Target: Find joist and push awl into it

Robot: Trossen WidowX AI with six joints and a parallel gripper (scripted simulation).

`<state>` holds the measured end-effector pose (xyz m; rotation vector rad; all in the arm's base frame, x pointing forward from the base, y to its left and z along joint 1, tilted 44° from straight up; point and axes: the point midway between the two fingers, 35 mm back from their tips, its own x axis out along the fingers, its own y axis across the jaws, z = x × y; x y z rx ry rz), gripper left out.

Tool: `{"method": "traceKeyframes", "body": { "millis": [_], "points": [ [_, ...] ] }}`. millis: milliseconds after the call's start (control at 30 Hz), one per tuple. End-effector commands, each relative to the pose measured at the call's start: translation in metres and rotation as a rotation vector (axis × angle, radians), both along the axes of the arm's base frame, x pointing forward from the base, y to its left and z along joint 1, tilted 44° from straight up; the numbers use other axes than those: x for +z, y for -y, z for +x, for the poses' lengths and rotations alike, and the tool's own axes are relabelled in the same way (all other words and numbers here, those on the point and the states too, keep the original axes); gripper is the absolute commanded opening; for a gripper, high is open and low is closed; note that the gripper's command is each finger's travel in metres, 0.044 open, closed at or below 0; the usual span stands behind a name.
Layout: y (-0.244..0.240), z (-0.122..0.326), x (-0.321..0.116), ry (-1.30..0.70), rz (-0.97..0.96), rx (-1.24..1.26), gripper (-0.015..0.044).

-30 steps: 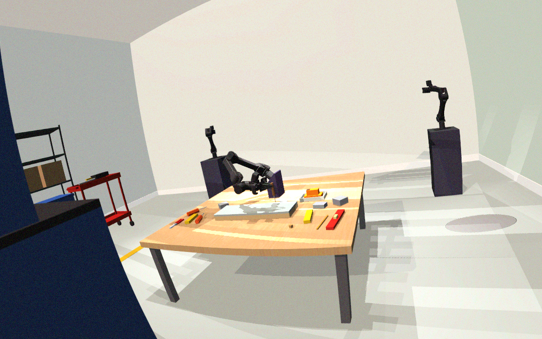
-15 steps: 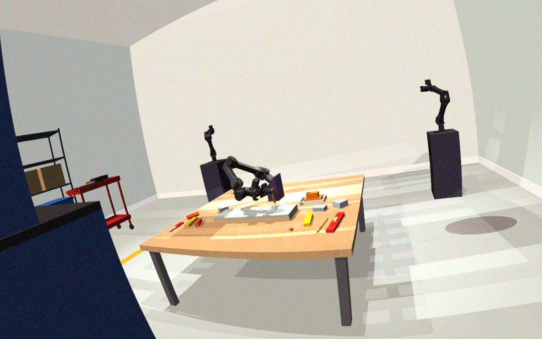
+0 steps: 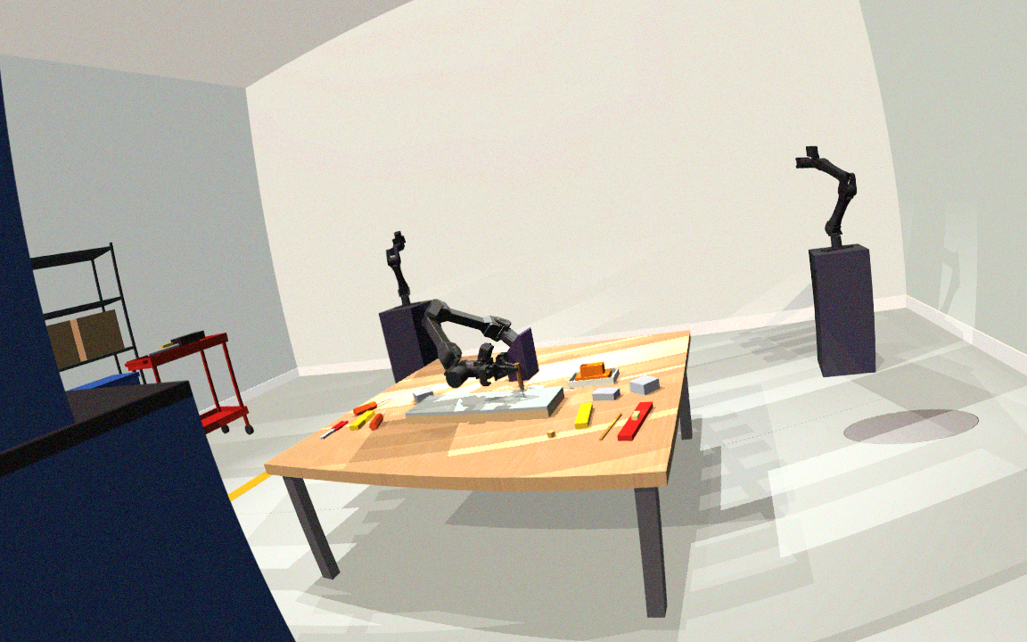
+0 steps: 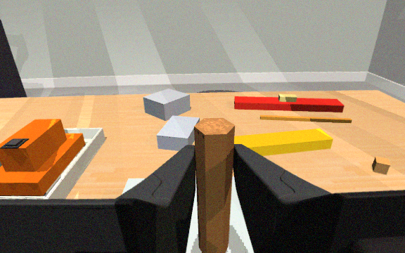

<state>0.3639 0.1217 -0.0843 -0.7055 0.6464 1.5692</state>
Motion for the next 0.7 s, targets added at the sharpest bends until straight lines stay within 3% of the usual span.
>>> {"method": "traceKeyframes", "body": {
  "millis": [0, 667],
  "points": [
    [0.003, 0.0, -0.0033, 0.0, -0.004, 0.0, 0.0],
    [0.0017, -0.0001, -0.0021, -0.002, 0.0, -0.002, 0.0]
  ]
}}
